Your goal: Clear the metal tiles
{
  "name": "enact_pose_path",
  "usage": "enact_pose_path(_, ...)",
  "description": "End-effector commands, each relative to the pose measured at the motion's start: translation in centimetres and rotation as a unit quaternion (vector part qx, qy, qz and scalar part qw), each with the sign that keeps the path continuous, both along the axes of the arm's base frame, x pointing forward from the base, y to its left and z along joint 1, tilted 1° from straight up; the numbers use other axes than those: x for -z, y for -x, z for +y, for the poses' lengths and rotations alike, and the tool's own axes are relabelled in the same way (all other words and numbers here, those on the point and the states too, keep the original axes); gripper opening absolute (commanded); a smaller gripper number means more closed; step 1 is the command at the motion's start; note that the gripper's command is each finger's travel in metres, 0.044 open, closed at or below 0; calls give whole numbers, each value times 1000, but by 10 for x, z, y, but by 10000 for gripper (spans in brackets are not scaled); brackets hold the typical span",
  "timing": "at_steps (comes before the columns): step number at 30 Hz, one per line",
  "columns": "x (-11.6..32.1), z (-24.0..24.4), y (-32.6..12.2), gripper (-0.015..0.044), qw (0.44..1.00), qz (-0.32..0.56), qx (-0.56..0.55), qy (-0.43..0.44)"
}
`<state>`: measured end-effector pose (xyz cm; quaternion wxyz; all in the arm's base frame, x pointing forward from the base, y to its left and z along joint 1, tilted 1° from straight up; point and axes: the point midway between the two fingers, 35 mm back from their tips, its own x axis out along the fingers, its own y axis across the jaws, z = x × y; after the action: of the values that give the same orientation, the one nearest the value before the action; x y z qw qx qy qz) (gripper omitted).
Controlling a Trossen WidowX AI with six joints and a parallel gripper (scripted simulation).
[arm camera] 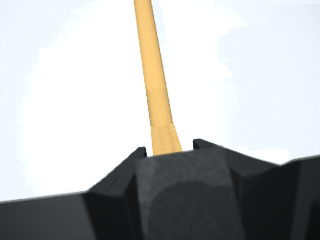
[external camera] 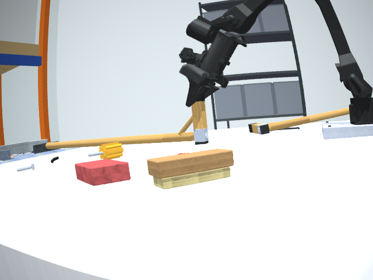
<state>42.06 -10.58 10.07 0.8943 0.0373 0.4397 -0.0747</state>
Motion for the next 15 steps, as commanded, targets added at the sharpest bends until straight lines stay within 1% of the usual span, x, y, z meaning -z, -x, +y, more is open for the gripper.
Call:
enact_pose_path(1, -3, -2, -8, 0, 1000, -6, 0, 2)
enact_pose_path(15, -7, -5, -28, 0, 1000, -7, 0, 2)
